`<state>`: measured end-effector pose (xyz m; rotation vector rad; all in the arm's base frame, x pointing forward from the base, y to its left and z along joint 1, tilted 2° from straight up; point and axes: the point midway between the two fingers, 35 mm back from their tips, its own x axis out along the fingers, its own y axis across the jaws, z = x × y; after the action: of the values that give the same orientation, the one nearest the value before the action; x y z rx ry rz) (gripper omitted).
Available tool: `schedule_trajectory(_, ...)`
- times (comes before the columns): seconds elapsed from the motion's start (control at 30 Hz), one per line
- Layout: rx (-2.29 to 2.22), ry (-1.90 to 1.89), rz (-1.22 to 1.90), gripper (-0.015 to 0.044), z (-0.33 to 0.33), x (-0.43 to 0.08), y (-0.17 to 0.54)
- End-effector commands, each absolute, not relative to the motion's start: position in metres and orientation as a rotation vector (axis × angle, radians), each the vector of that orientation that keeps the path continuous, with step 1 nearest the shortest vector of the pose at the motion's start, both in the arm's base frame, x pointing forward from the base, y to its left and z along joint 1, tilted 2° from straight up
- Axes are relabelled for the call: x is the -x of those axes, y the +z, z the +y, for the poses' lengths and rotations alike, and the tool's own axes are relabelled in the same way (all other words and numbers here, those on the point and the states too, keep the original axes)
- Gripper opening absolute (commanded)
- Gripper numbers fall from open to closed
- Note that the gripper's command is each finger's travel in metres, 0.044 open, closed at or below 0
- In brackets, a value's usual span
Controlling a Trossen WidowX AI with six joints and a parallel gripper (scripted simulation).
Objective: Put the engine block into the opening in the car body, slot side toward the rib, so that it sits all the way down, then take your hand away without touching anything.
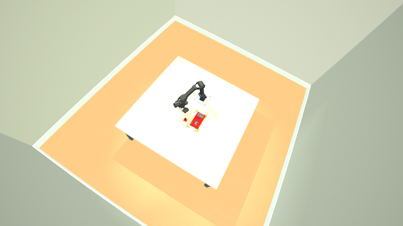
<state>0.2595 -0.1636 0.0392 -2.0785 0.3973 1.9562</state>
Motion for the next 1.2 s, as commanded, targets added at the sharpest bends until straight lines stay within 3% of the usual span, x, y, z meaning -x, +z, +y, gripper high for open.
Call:
schedule_trajectory(0.0,2.076,1.955,0.393,0.0204,-0.163,-0.259,0.038)
schedule_trajectory(0.23,2.076,1.955,0.393,0.0157,-0.163,-0.259,0.038)
schedule_trajectory(0.43,2.077,1.955,0.393,0.0,-0.164,-0.261,0.048)
schedule_trajectory(1.17,2.079,1.955,0.392,0.0,-0.164,-0.267,0.117)
